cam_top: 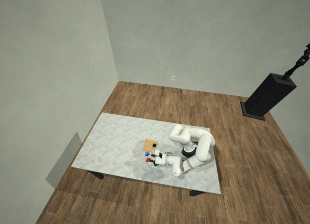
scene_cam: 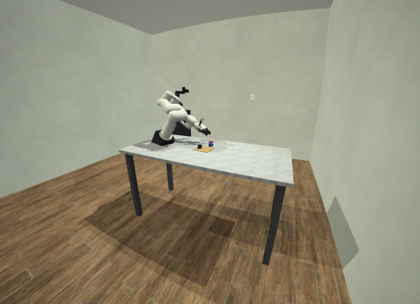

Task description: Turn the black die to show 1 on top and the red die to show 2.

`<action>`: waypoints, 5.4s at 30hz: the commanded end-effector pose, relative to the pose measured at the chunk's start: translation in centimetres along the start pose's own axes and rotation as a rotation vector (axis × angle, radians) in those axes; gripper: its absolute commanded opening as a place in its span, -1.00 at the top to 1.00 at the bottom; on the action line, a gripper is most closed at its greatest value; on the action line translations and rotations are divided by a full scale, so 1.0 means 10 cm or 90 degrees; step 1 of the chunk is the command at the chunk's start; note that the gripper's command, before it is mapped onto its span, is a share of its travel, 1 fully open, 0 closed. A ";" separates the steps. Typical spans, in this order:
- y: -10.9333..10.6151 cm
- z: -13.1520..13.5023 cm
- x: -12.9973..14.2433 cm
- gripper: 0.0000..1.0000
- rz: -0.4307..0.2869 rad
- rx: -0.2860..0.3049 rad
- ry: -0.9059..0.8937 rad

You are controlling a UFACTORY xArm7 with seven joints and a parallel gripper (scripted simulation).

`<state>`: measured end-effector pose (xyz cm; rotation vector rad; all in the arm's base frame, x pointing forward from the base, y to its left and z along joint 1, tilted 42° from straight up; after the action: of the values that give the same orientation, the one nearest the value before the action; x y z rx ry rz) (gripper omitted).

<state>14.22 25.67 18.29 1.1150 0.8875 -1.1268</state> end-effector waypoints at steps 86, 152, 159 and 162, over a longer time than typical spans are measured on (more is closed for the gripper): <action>0.78 0.24 -1.28 -1.00 -0.692 0.202 0.360; 0.70 0.32 -1.10 -1.00 -0.274 0.929 1.389; 0.71 0.31 -1.09 -1.00 -0.188 0.996 1.492; 0.71 0.30 -1.09 -1.00 -0.154 1.019 1.530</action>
<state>18.67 25.46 30.86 3.8430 1.8034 0.1043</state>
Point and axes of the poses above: the point where the finger pads meet when closed, its own y axis out along the fingers, its own z axis across the jaws, x = y × z, the point moved 10 cm from there along -y, back along the fingers, and after that the axes turned 5 degrees about -y, right-handed, at the moved point
